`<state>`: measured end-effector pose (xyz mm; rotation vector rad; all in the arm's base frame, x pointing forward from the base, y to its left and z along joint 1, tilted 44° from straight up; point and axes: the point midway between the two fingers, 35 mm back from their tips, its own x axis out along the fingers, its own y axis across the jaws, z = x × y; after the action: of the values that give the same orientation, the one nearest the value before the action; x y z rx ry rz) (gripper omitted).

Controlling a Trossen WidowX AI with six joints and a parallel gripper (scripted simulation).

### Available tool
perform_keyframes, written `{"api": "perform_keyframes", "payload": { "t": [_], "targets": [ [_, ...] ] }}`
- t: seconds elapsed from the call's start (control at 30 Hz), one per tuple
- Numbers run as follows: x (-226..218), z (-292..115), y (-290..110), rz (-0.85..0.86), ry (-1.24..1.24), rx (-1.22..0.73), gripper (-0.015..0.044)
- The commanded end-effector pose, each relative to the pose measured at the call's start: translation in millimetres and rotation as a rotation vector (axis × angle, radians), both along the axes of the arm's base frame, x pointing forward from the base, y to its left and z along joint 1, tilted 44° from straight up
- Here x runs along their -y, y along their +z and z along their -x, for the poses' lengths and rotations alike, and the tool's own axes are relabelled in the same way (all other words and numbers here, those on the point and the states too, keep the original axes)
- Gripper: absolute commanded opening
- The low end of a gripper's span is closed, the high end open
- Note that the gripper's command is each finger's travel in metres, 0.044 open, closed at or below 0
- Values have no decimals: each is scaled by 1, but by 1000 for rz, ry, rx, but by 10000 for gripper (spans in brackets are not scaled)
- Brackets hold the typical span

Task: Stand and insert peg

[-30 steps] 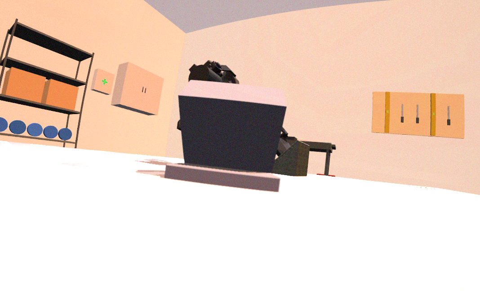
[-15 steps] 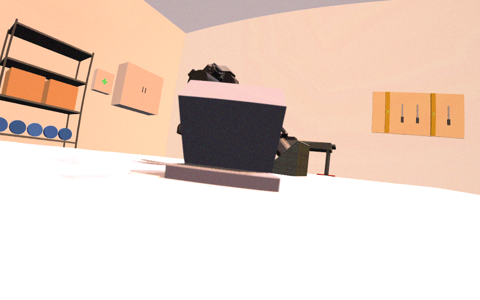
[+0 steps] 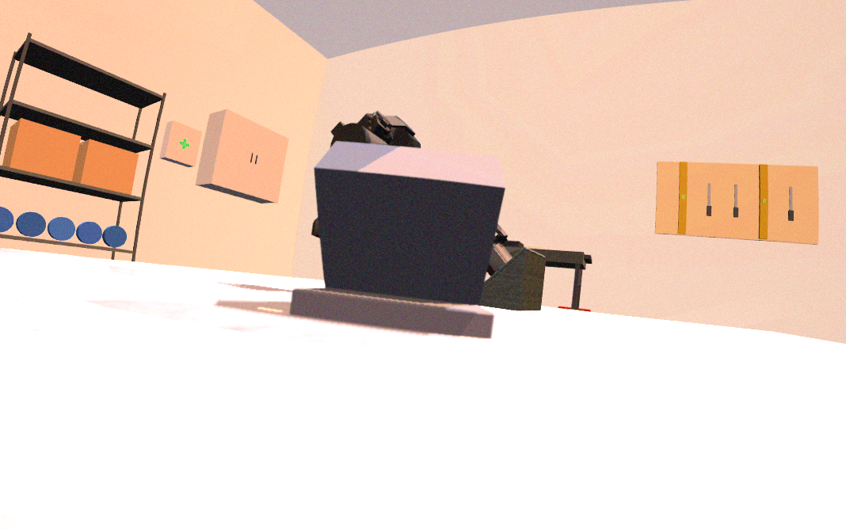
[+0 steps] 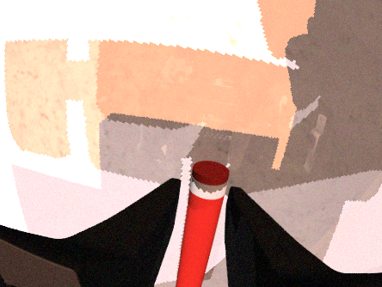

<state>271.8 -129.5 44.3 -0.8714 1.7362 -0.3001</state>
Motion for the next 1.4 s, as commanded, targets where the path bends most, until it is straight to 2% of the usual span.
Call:
{"api": "perform_keyframes", "payload": {
  "t": [0.0,0.13,1.37],
  "targets": [
    [1,0,0,5,3,-2,77],
    [1,0,0,5,3,-2,51],
    [-9,9,17,-112,167,190,51]
  ]
}}
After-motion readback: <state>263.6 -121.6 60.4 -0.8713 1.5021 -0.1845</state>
